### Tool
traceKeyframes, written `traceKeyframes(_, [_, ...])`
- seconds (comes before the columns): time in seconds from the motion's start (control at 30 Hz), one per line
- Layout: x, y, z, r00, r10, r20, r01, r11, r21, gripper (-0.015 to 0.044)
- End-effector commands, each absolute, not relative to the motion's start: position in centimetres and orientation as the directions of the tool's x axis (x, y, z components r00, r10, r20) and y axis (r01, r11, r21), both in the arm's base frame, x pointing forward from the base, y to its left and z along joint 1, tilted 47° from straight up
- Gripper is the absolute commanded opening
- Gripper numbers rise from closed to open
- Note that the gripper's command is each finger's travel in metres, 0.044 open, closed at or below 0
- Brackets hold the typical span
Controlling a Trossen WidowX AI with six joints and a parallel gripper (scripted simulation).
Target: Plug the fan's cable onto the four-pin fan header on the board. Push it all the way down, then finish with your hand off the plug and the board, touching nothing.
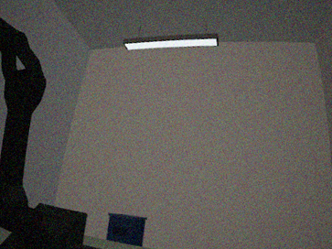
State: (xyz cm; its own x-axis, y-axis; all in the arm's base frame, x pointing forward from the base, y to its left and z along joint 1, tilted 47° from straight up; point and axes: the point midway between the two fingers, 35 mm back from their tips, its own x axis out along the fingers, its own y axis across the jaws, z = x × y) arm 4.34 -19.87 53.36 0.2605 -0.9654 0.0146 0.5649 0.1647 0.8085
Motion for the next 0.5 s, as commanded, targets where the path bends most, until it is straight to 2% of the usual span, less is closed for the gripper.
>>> traceKeyframes(0.0, [6.8, -21.9, 51.7, 0.342, -0.938, -0.048, 0.51, 0.142, 0.849, 0.021])
traceKeyframes(0.47, [18.0, -24.5, 45.0, 0.578, -0.774, -0.259, 0.424, 0.014, 0.905, 0.021])
